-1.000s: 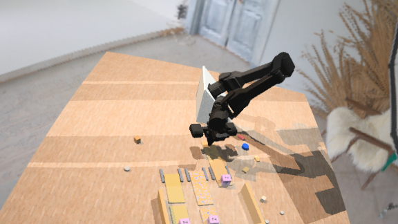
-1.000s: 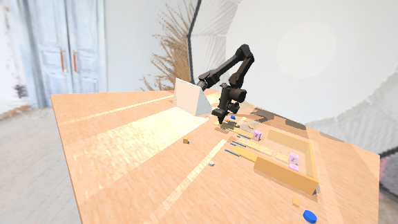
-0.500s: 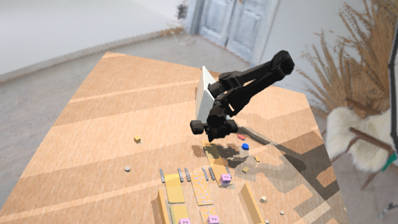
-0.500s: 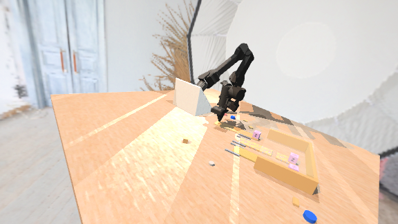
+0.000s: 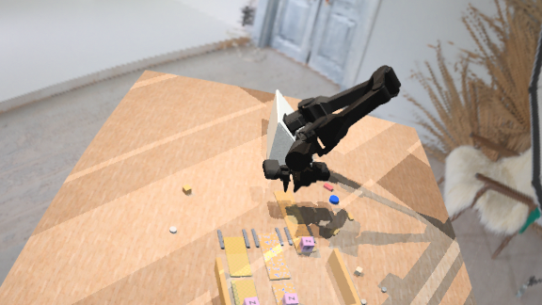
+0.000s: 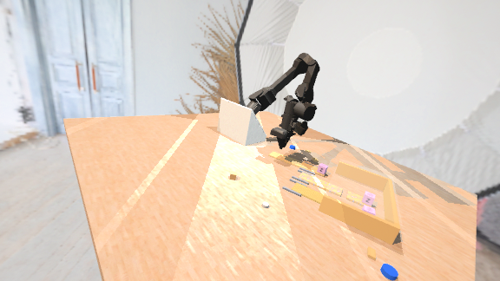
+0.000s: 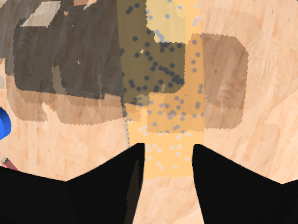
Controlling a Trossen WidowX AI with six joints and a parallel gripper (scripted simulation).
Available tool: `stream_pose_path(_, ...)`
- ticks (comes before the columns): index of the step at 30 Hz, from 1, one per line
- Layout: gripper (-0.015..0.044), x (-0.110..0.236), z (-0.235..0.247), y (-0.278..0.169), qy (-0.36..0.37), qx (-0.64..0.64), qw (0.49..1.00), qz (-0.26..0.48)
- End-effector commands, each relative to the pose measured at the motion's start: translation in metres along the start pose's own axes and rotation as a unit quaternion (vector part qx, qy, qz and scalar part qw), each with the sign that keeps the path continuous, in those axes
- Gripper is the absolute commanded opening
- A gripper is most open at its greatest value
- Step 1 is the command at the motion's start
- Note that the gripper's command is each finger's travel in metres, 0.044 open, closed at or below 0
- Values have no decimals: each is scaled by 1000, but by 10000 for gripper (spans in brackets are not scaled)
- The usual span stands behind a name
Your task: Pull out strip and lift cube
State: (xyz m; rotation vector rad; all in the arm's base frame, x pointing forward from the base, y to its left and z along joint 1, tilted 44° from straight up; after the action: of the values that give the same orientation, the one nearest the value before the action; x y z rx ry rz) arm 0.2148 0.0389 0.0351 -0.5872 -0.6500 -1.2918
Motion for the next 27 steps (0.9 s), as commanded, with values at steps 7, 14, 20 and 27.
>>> stream_pose_path(7, 394, 5, 11, 35, 2, -20, 1000, 2)
stream_pose_path(14, 440, 9, 19, 57, 2, -20, 1000, 1)
stream_pose_path(20, 440, 12, 26, 76, 2, -20, 1000, 1)
stream_pose_path(27, 440, 16, 34, 99, 2, -19, 1000, 0)
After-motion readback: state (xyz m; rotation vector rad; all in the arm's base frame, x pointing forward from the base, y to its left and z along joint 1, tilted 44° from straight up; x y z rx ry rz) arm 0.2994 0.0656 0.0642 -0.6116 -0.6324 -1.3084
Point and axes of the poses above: the point midway between the two fingers, 35 mm back from their tips, its own x axis back along the fingers, its own z axis across the jaws, y = z × x, the point moved 9 cm from there along x, back along the fingers, and after that the axes turned 14 degrees about -x, right-handed, at the moved point
